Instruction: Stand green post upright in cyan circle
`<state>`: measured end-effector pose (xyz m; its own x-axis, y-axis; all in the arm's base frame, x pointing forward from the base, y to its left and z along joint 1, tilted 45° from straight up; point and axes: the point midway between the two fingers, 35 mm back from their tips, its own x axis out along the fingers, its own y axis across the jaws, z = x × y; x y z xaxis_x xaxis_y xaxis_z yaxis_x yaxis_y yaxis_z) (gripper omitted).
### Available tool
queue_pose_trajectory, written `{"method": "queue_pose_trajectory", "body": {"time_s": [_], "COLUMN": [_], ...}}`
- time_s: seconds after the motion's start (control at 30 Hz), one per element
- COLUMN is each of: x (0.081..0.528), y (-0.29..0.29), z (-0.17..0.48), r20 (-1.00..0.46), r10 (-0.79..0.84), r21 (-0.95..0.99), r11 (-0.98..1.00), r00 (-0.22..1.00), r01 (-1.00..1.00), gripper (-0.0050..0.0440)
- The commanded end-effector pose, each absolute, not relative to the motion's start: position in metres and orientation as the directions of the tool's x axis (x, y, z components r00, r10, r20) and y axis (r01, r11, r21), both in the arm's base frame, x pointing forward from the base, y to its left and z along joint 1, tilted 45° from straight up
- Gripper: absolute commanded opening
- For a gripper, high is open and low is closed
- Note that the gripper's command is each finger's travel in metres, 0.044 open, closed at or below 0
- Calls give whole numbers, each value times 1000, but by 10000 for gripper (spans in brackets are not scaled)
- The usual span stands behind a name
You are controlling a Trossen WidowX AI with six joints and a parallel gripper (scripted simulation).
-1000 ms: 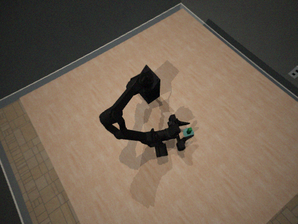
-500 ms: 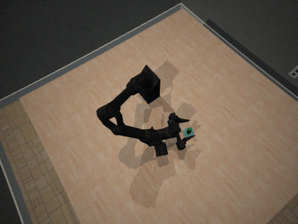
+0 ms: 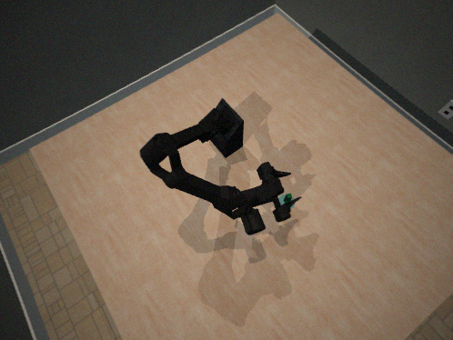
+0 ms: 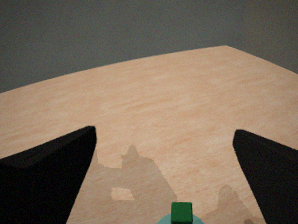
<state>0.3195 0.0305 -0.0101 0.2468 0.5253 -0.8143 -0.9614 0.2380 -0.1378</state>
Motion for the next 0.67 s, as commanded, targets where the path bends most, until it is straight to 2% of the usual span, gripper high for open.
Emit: {"method": "queue_pose_trajectory", "body": {"time_s": [0.0,0.07,0.13,0.23,0.37,0.53,0.63], "x": [321,319,319,317,316,323,330], "y": [45,50,50,57,62,73,84], "z": [-23,-28,-28,-31,-24,2,19], "r20": [-917,-964,-964,-996,-967,-821,-719], "r10": [382,264,264,63,-229,-570,-693], "r21": [-14,41,41,72,21,-164,-274], "r11": [250,274,274,311,350,299,222], "r00": [112,34,34,-55,-107,-38,46], "r01": [-968,-961,-961,-948,-936,-940,-936], "gripper": [400,400,400,400,400,400,400]}}
